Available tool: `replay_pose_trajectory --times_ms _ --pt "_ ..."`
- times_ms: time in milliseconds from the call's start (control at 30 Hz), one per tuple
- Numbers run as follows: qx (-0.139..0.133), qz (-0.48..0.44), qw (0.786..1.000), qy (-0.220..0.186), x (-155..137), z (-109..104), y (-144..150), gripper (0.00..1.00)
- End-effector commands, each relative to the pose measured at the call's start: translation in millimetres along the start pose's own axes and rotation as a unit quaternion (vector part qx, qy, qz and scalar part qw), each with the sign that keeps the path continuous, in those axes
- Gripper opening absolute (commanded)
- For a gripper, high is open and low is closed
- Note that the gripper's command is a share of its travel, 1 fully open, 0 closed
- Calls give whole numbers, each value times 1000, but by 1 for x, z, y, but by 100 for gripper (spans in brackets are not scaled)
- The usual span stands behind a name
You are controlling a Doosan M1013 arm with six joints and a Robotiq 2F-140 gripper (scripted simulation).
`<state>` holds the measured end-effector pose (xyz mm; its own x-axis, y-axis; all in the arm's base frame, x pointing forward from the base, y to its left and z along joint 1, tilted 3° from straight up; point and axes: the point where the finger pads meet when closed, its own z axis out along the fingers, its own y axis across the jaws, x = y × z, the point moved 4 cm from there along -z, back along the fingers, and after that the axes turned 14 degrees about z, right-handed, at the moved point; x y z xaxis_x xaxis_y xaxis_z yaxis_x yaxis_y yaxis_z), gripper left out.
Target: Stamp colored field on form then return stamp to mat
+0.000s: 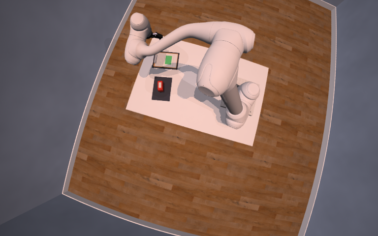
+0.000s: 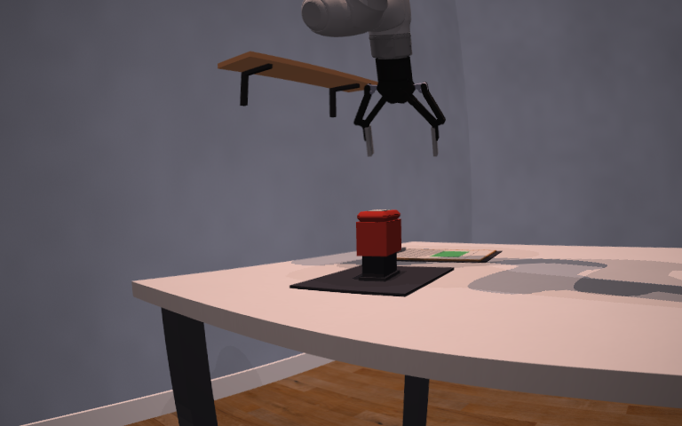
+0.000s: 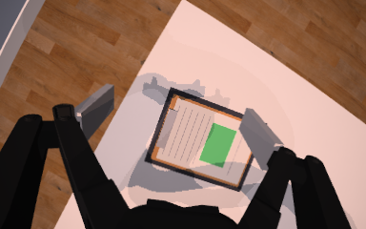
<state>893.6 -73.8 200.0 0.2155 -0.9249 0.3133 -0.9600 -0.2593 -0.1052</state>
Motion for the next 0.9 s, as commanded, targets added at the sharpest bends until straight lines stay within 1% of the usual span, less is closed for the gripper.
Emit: replay_pose_trajectory --times_ms 0,67,133,200,267,300,333,367,467,600,633,867 --pt "-12 5 999 -32 -65 -10 20 100" --pt "-12 5 999 -32 -99 -16 31 100" --pt "-28 13 996 -84 -127 -24 42 100" --pt "-42 18 991 -124 -152 -31 51 100" --pt "-42 18 991 -124 -152 -31 51 100" --pt "-48 20 989 -139 -191 -42 65 100" --pt "-53 21 987 -152 -201 -46 69 100" --pt "-53 21 987 -152 -212 -50 72 100" --pt "-62 23 982 -174 -259 -64 92 100" --pt "-64 24 981 -180 -318 -83 117 100" --pt "-64 24 981 -180 -324 -85 120 100" --pt "-64 24 981 -180 -324 -85 120 100"
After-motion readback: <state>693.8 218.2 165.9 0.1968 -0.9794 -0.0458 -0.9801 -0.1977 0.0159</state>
